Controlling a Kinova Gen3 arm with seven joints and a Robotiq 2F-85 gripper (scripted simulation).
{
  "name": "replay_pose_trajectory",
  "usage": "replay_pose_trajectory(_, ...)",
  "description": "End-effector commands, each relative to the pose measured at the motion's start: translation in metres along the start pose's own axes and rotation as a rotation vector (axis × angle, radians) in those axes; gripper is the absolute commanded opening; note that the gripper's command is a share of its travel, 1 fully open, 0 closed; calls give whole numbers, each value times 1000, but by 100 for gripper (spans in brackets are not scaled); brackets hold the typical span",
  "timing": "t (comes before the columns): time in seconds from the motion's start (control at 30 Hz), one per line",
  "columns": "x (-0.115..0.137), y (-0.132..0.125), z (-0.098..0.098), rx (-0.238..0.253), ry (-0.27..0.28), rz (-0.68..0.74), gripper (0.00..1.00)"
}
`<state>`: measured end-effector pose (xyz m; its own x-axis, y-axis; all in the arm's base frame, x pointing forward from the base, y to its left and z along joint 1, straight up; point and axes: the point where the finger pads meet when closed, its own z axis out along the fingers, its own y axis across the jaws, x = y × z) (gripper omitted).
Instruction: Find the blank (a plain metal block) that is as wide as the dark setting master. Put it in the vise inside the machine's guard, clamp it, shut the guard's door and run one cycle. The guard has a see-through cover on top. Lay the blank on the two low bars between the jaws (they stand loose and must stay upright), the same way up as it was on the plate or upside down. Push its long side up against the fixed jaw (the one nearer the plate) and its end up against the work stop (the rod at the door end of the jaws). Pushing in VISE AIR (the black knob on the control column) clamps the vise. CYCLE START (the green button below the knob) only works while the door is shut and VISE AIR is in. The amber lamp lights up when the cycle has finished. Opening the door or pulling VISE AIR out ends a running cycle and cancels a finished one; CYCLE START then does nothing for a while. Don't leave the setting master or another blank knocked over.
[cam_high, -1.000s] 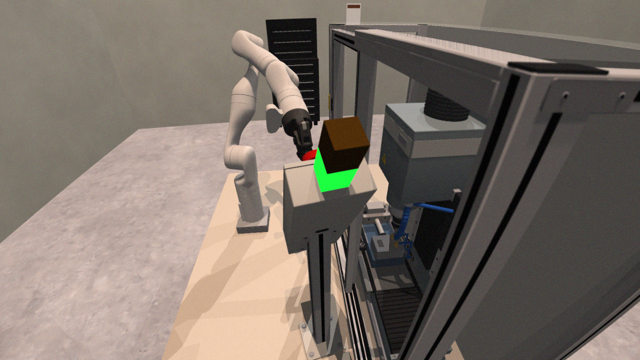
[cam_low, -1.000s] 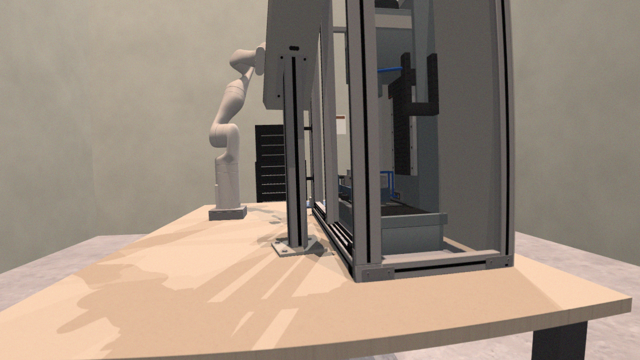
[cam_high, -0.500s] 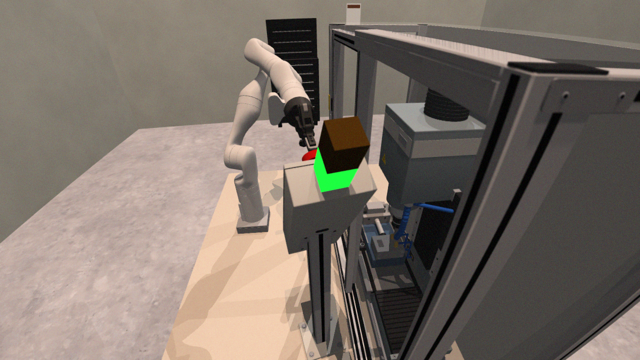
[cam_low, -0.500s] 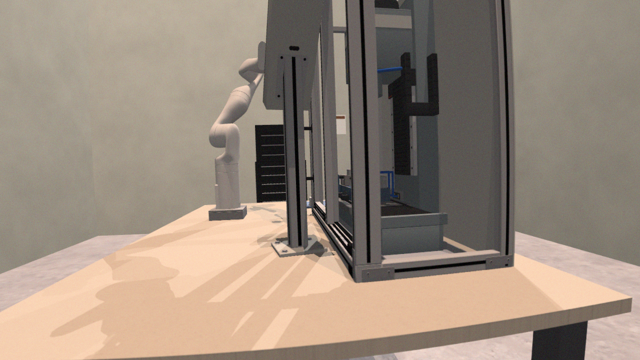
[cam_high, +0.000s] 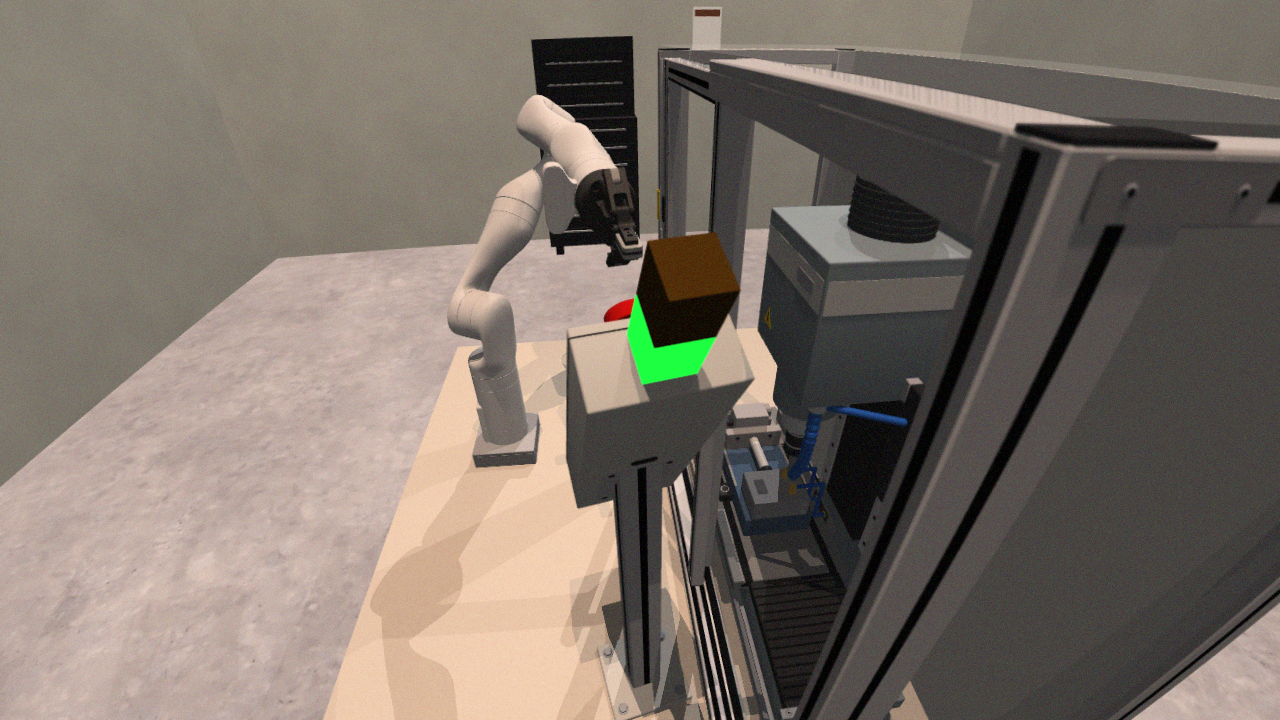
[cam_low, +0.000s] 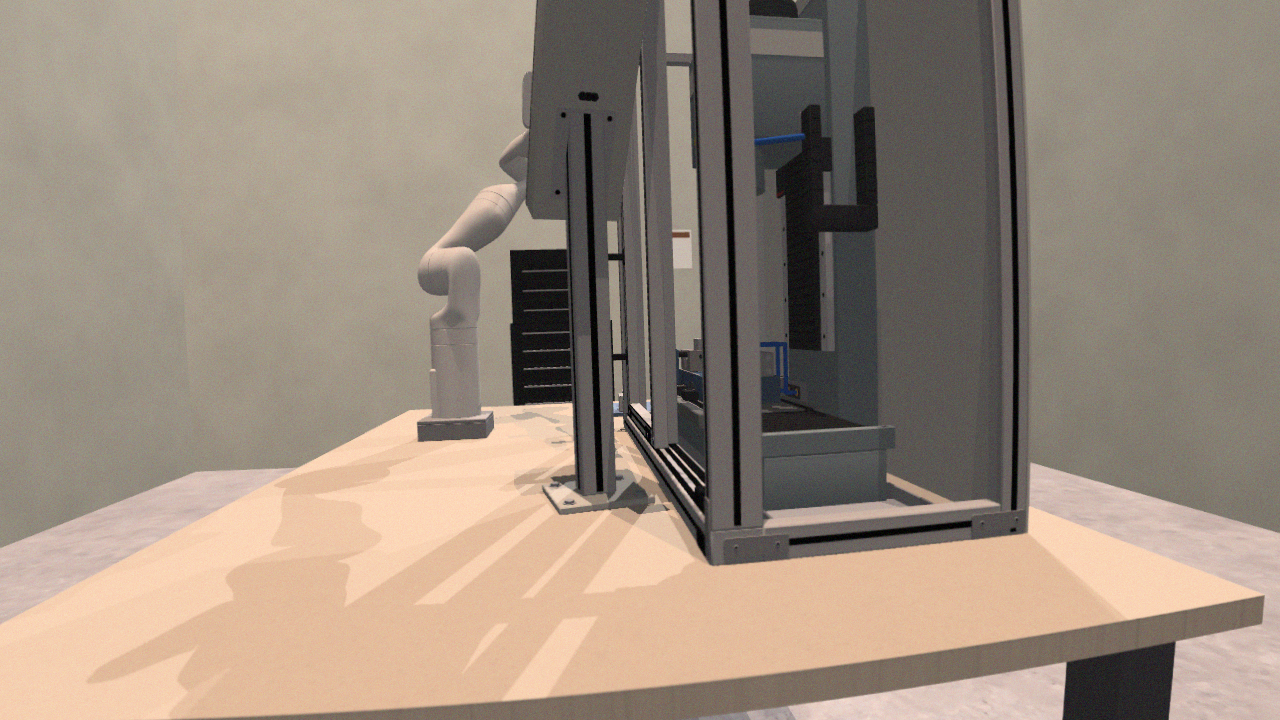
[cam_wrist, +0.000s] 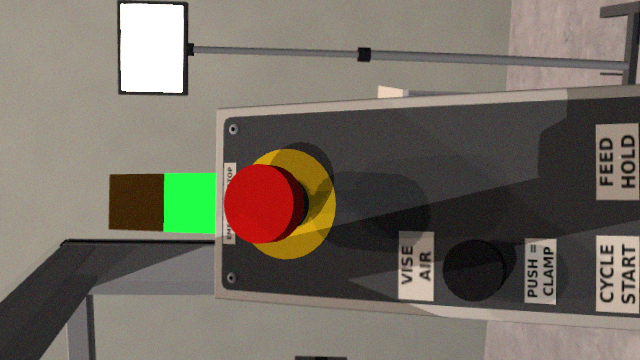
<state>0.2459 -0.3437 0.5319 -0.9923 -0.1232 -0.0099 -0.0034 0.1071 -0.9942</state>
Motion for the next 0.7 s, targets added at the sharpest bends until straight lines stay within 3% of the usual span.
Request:
replay_pose_trajectory(0.0,-2,-12,-1,3,-1,3,10)
replay_pose_trajectory(0.13,-11,-59,-6,14,-2,13,10)
replay_pose_trajectory(0.53,-11,-59,-6,14,-2,13,10)
replay_pose_trajectory(0.67,-15,-81,-8,15,-2,15,10)
